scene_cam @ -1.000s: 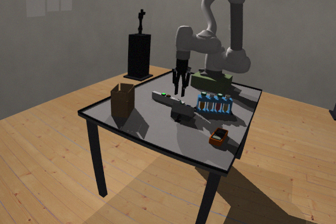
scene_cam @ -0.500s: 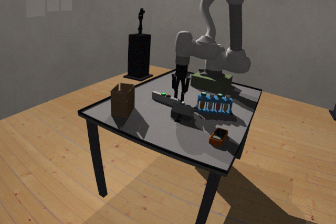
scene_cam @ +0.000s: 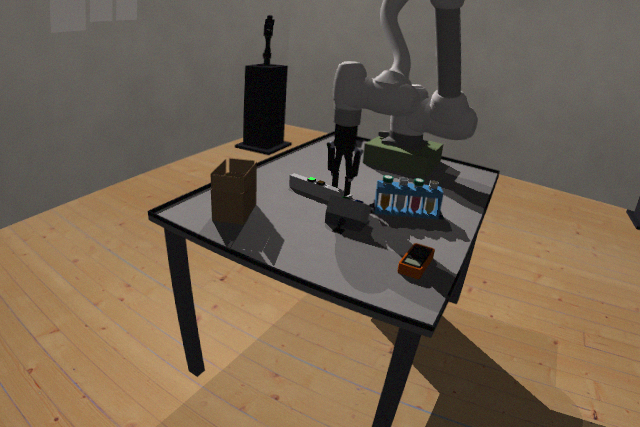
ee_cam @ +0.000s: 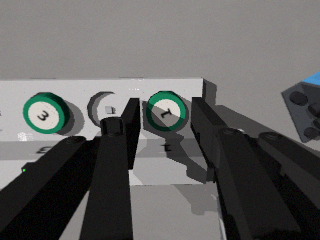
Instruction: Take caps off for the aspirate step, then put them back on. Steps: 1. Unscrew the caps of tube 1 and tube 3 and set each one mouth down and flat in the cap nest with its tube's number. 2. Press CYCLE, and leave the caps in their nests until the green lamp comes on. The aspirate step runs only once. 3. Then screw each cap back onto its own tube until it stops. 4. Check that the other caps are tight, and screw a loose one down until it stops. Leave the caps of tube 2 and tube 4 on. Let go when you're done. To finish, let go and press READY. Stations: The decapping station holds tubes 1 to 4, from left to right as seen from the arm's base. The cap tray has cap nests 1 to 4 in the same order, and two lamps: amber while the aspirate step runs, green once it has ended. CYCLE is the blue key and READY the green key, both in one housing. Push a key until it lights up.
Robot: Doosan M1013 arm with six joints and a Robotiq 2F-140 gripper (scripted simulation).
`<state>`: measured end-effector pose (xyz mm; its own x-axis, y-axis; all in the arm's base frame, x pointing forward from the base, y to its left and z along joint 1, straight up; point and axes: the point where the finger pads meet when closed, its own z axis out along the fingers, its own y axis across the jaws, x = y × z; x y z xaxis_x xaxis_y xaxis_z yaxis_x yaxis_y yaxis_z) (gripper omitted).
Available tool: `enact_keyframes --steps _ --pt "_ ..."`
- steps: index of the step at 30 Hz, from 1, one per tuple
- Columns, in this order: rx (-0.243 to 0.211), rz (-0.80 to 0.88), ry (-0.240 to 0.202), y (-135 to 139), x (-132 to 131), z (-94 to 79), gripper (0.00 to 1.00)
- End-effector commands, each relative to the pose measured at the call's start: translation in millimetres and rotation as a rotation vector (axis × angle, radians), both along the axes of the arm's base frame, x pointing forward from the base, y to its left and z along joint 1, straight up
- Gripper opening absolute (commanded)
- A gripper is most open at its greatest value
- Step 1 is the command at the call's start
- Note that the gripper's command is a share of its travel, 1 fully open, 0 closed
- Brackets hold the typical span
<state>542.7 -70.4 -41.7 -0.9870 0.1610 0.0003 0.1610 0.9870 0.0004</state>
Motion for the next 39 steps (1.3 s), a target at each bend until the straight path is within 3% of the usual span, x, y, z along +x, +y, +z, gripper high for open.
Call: enact_keyframes --steps 1,7,8,22,39 --pt "0.0 0.0 -0.001 0.0 0.6 -0.6 0.36" --pt "0.0 0.0 -0.001 0.0 0.5 -2.0 0.36" --pt "0.0 0.0 -0.001 0.0 0.6 -2.1 0.3" --pt "0.0 0.0 -0.001 0.0 0.6 -2.1 0.3" --pt "0.0 0.0 -0.001 0.0 0.6 72.9 0.3"
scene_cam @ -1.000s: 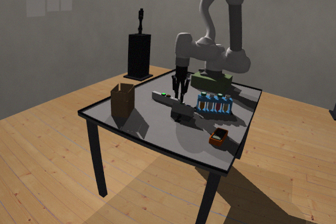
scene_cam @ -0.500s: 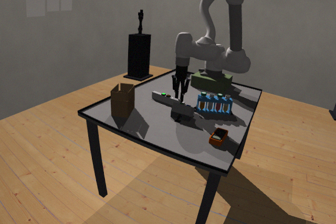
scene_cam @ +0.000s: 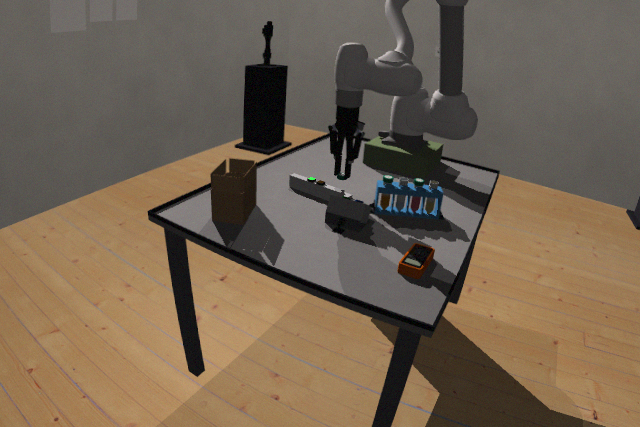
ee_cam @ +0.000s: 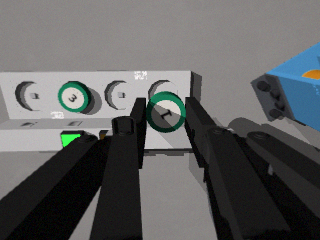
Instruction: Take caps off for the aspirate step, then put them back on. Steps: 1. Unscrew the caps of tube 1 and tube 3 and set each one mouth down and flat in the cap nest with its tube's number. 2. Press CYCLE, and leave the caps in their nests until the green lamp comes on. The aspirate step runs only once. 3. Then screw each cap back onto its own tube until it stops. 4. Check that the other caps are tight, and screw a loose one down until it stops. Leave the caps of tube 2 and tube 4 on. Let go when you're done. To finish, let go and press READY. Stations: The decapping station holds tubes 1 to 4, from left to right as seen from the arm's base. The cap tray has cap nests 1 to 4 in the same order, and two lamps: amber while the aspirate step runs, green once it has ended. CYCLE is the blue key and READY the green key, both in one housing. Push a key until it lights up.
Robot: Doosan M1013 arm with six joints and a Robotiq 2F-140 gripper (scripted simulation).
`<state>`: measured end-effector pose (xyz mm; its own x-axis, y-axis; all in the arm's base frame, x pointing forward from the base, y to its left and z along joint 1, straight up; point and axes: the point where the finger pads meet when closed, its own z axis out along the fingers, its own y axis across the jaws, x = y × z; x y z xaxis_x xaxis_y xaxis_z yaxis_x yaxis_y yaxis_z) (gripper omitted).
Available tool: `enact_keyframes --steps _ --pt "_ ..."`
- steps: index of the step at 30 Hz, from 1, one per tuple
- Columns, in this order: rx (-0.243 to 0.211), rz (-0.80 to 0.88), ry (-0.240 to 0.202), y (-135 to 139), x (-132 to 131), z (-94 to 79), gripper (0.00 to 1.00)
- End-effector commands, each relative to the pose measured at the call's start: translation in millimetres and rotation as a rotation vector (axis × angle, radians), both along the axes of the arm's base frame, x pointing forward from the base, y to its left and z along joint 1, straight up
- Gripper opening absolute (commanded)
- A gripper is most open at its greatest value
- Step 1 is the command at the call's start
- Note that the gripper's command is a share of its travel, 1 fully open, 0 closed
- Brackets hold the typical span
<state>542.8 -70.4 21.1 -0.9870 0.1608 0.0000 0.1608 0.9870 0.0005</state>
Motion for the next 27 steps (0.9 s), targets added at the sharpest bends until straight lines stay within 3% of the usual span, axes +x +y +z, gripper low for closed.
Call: enact_keyframes --steps 1,7,9,16,20,24,26,27 --pt "0.0 0.0 -0.001 -0.1 0.5 15.1 0.3" --pt "0.0 0.0 -0.001 -0.1 0.5 45.2 0.3" --pt "0.0 0.0 -0.001 -0.1 0.5 45.2 0.3" --pt "0.0 0.0 -0.001 -0.1 0.5 74.7 0.3" --pt "0.001 -0.311 -0.001 32.8 -4.2 74.7 0.3" --pt "0.002 -0.513 -0.001 52.7 -7.1 74.7 0.3" --pt "0.002 -0.513 -0.001 52.7 -7.1 74.7 0.3" --pt "0.001 -0.617 -0.001 61.0 -8.3 74.7 0.3"
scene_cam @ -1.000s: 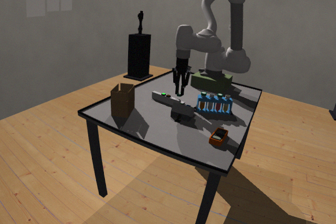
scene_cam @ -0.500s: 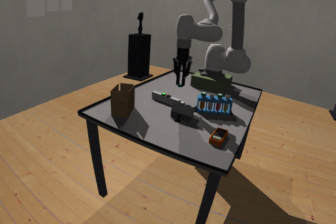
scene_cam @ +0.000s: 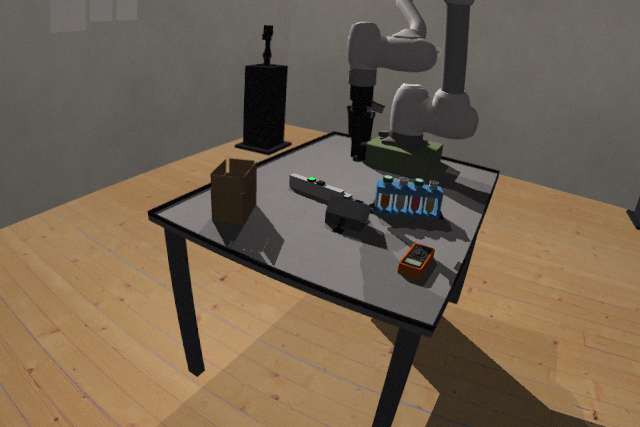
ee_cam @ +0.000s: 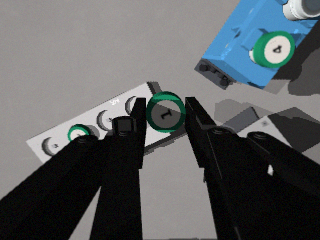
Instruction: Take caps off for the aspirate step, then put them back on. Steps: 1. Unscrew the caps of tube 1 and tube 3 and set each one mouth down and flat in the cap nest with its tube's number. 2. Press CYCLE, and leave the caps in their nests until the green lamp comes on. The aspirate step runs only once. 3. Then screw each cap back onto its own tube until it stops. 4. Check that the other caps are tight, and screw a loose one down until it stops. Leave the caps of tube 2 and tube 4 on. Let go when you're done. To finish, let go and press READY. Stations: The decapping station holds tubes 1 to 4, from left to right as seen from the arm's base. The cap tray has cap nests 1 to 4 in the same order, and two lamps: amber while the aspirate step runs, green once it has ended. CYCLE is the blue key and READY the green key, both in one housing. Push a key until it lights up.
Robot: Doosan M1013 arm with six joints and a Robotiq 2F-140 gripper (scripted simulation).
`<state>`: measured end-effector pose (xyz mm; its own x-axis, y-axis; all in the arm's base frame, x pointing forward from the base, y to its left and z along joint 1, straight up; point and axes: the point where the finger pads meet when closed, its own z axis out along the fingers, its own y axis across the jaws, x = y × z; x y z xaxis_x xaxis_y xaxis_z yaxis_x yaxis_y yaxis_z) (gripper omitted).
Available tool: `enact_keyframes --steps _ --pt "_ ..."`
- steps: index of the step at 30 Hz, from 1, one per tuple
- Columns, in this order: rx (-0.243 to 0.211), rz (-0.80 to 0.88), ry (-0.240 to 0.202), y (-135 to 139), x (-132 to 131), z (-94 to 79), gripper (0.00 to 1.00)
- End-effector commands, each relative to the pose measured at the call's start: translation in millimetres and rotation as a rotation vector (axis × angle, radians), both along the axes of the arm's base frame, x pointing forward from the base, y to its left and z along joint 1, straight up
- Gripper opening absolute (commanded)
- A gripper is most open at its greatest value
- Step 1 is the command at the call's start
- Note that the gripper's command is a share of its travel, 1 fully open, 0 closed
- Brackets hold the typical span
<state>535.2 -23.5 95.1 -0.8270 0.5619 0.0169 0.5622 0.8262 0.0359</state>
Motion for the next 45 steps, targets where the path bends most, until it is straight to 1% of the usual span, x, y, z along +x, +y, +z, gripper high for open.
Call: enact_keyframes --steps 1,5,14,16,31,33,35,36,41,45 --pt "-0.037 -0.265 0.01 22.4 -2.0 0.7 0.3" --pt "-0.036 -0.456 0.014 49.5 -5.9 0.7 0.3" --pt "-0.036 -0.456 0.014 122.5 -16.5 0.7 0.3" --pt "-0.036 -0.456 0.014 122.5 -16.5 0.7 0.3" --pt "-0.036 -0.456 0.014 246.3 -34.5 0.9 0.3" --pt "-0.036 -0.456 0.014 246.3 -34.5 0.9 0.3" --pt "-0.036 -0.456 0.014 262.8 -36.9 0.9 0.3" --pt "-0.036 -0.456 0.014 266.2 -37.4 0.9 0.3" --pt "-0.036 -0.456 0.014 266.2 -37.4 0.9 0.3" --pt "-0.036 -0.456 0.014 266.2 -37.3 -11.1 0.3"
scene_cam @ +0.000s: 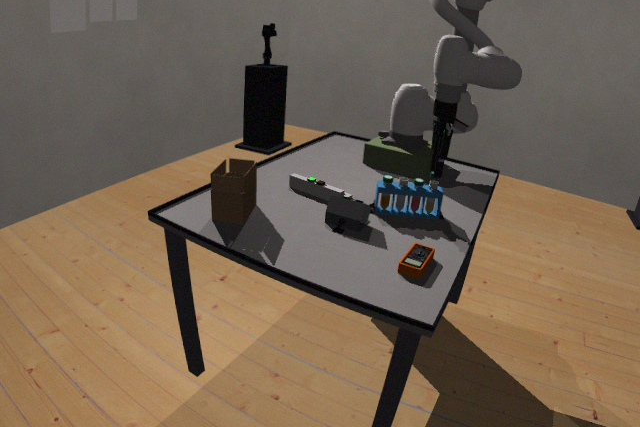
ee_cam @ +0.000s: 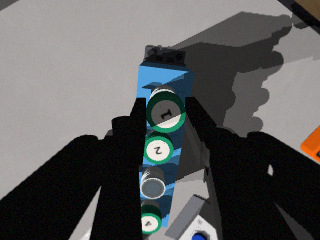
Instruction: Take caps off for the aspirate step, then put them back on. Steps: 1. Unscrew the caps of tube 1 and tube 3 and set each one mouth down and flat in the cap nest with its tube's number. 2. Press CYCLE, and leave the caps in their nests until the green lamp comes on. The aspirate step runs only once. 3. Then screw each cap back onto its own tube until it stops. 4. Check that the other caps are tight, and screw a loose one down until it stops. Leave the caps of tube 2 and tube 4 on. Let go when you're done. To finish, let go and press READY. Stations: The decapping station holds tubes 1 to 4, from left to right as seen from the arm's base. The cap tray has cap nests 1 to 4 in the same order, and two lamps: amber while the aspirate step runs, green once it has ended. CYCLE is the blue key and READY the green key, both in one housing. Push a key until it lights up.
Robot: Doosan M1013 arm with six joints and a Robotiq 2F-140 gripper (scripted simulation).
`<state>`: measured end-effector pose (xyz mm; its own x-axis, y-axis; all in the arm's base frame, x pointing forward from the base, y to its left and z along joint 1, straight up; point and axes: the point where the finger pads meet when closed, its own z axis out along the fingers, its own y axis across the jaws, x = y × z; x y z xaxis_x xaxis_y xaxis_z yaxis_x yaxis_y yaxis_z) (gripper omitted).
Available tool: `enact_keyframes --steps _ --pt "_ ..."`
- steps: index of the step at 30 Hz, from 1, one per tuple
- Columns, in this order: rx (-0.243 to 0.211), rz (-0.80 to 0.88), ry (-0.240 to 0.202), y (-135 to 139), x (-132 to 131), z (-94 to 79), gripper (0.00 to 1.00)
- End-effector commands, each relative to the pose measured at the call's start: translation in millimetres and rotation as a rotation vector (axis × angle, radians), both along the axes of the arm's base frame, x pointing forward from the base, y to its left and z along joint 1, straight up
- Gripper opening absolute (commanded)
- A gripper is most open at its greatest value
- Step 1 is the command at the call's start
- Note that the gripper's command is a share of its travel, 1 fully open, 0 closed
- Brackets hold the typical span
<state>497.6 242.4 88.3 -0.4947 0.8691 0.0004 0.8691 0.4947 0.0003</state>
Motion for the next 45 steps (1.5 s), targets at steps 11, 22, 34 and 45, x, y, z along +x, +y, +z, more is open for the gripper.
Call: enact_keyframes --steps 11,22,34,45 --pt "0.001 0.0 -0.001 0.3 0.3 -17.4 0.3" --pt "0.001 0.0 -0.001 0.3 0.2 -19.9 0.3" --pt "0.001 0.0 -0.001 0.3 0.2 -25.2 0.3" --pt "0.001 0.0 -0.001 0.3 0.2 -27.4 0.3"
